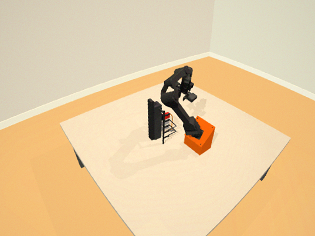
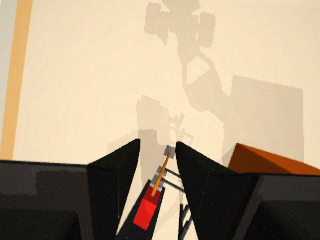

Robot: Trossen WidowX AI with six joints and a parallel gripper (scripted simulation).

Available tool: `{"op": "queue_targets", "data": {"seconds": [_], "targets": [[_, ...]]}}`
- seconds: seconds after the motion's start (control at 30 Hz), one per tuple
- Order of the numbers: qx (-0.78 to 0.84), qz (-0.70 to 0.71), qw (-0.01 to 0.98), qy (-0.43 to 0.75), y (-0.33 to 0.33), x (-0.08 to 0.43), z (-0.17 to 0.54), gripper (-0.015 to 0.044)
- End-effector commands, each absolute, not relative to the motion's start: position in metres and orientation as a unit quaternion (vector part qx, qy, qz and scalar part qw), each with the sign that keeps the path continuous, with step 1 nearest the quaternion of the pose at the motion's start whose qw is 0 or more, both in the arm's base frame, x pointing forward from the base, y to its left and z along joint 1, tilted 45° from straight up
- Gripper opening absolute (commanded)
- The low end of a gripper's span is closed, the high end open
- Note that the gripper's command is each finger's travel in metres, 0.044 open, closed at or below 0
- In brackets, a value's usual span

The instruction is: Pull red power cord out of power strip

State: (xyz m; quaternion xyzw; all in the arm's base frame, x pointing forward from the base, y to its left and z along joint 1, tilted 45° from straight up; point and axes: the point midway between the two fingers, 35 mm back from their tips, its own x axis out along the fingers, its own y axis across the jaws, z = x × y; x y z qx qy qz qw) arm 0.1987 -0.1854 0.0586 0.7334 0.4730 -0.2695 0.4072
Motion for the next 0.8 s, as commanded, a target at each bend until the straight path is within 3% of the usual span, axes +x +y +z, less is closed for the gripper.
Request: {"op": "queue_targets", "data": {"seconds": [0.0, 0.13, 0.77], "targets": [[0.733, -0.294, 0.286, 0.542, -0.123, 0.217, 0.066, 0.016], [0.717, -0.32, 0.223, 0.578, -0.088, 0.221, 0.071, 0.016], [0.717, -0.32, 0.223, 0.578, -0.081, 0.225, 0.079, 0.016]]}}
